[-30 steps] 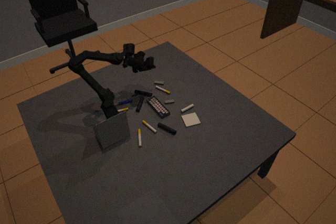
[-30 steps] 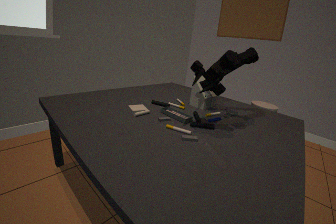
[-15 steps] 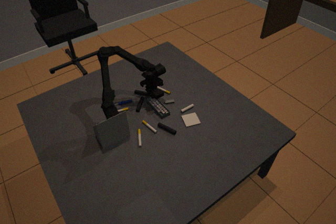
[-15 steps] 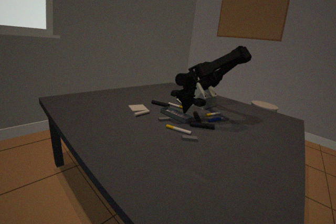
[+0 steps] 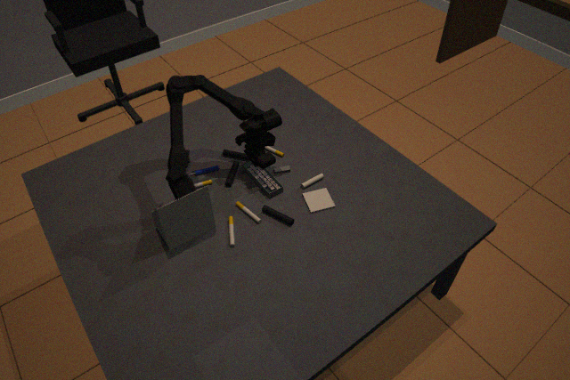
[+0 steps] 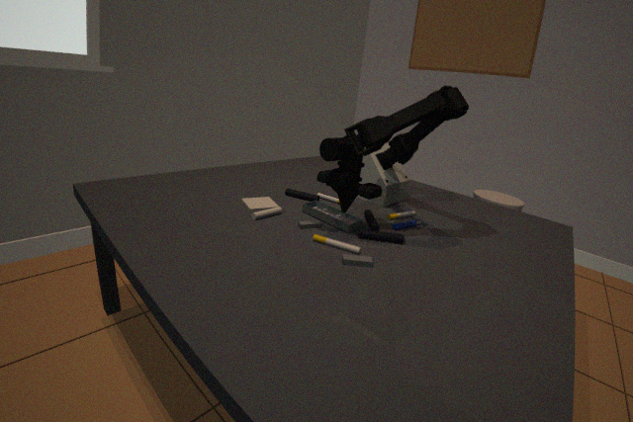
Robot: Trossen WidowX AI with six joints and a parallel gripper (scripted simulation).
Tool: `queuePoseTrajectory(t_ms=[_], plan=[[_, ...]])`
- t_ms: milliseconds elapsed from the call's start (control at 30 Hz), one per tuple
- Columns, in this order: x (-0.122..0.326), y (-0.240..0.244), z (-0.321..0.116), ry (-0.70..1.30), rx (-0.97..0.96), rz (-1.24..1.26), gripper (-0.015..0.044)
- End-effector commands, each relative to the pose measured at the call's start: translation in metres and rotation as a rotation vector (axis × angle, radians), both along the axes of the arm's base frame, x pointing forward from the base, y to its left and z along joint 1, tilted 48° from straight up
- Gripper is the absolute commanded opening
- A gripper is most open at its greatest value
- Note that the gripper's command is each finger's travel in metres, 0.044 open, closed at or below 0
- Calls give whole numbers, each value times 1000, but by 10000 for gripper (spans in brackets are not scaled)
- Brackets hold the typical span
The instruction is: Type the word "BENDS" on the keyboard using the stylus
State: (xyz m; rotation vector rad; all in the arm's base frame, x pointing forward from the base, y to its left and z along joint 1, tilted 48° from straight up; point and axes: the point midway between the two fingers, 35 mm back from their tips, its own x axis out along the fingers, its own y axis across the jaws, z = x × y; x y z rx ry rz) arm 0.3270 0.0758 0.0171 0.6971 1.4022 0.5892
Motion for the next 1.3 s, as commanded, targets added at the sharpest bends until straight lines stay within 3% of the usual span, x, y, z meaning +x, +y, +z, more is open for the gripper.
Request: queuePoseTrajectory(t_ms=[0, 433, 633, 1267], plan=[[-2, -29, -29, 9, 0, -16, 0], [-2, -32, -33, 9, 0, -16, 0], [-5, -71, -75, 8, -3, -16, 0], [-14, -64, -68, 9, -2, -16, 0]])
